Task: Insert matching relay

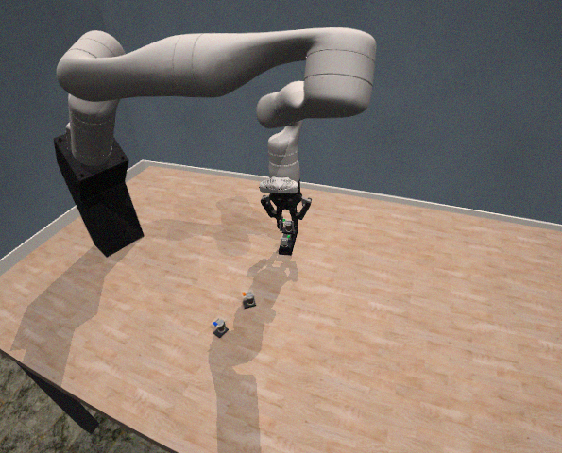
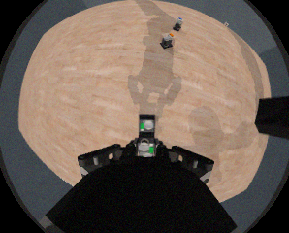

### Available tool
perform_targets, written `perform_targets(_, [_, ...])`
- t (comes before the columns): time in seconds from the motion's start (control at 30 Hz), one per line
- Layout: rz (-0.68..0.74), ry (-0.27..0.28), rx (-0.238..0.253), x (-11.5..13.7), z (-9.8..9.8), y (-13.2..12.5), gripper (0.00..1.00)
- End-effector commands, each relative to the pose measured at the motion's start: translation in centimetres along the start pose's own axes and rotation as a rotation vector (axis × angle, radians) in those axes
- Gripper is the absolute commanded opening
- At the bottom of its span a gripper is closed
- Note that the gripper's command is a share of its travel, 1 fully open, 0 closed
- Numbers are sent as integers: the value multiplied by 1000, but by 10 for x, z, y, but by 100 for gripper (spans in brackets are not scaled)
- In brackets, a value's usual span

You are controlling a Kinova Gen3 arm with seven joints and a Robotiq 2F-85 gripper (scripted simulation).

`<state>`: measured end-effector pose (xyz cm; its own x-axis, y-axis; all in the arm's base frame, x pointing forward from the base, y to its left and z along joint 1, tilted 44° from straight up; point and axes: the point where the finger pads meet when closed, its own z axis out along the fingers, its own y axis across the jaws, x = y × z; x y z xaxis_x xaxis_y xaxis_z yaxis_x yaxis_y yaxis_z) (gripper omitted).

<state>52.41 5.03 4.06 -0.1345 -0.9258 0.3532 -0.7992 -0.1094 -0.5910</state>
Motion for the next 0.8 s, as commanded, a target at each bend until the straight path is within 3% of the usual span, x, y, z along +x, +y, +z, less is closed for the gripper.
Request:
perform_targets(0.0, [0,-1,1,0,-1,-1,0])
perform_targets(0.77, [0,-1,1,0,4,-1,0])
